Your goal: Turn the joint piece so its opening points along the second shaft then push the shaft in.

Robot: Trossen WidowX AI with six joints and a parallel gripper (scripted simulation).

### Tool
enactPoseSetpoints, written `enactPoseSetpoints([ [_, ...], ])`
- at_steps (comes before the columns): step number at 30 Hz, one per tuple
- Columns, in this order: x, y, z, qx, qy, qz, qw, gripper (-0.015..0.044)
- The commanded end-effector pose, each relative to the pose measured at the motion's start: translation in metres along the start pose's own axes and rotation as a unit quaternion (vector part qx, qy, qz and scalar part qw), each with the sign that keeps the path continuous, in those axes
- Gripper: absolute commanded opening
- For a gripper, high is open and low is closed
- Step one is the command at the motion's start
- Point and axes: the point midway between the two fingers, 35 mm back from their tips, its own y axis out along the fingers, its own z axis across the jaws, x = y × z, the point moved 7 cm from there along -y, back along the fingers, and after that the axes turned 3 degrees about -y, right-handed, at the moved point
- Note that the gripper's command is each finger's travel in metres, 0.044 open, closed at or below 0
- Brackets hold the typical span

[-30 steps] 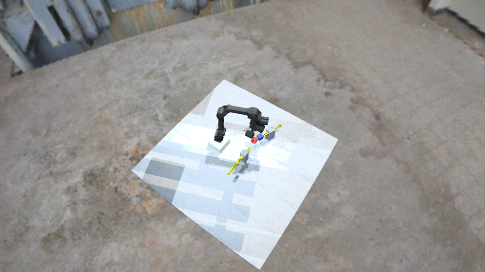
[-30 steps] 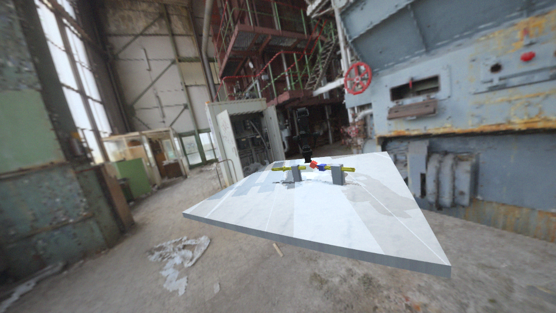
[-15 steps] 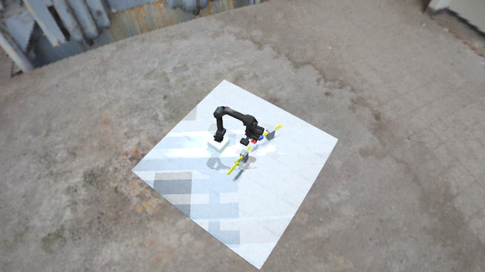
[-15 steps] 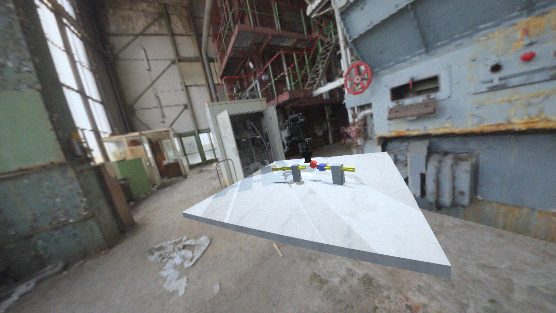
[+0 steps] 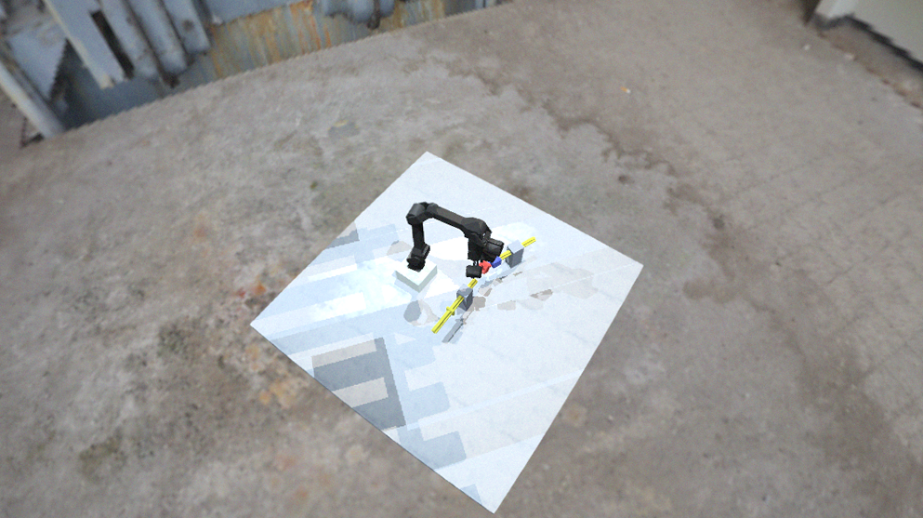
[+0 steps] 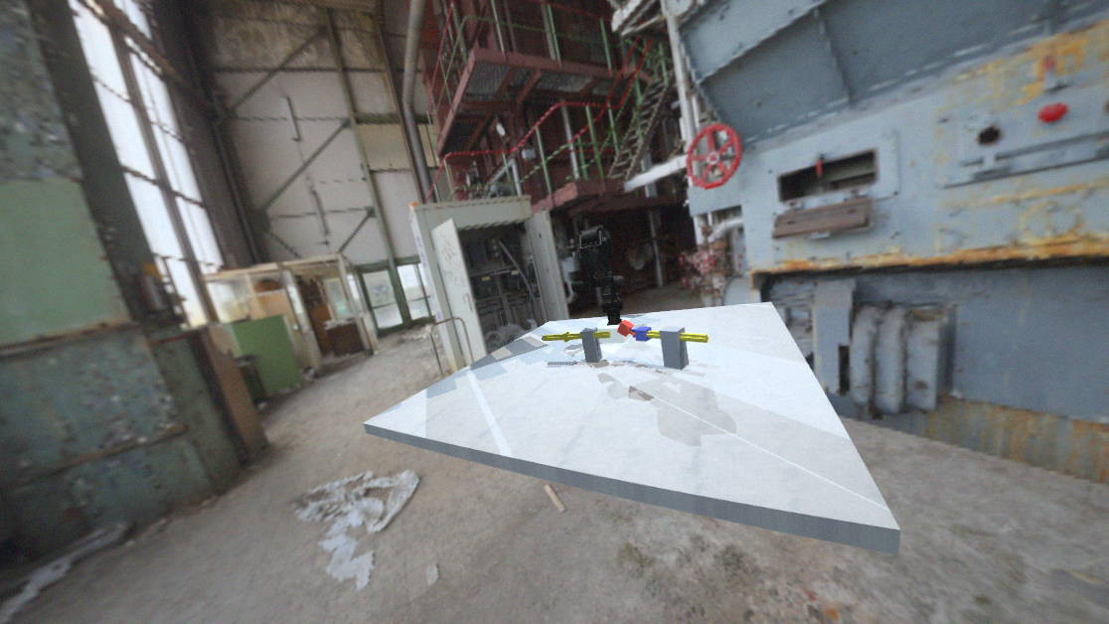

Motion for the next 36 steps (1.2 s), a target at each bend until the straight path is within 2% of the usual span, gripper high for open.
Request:
enactPoseSetpoints([
  [1,0.002,0.003,0.001,-0.009,-0.073,0.007,0.997,0.0440],
  [14,0.005,0.008,0.006,-0.025,-0.281,0.030,0.959,0.0440],
  [27,0.008,0.014,0.011,-0.034,-0.473,0.058,0.878,0.0440],
  [36,0.009,0.014,0.011,-0.034,-0.482,0.059,0.873,0.0440],
])
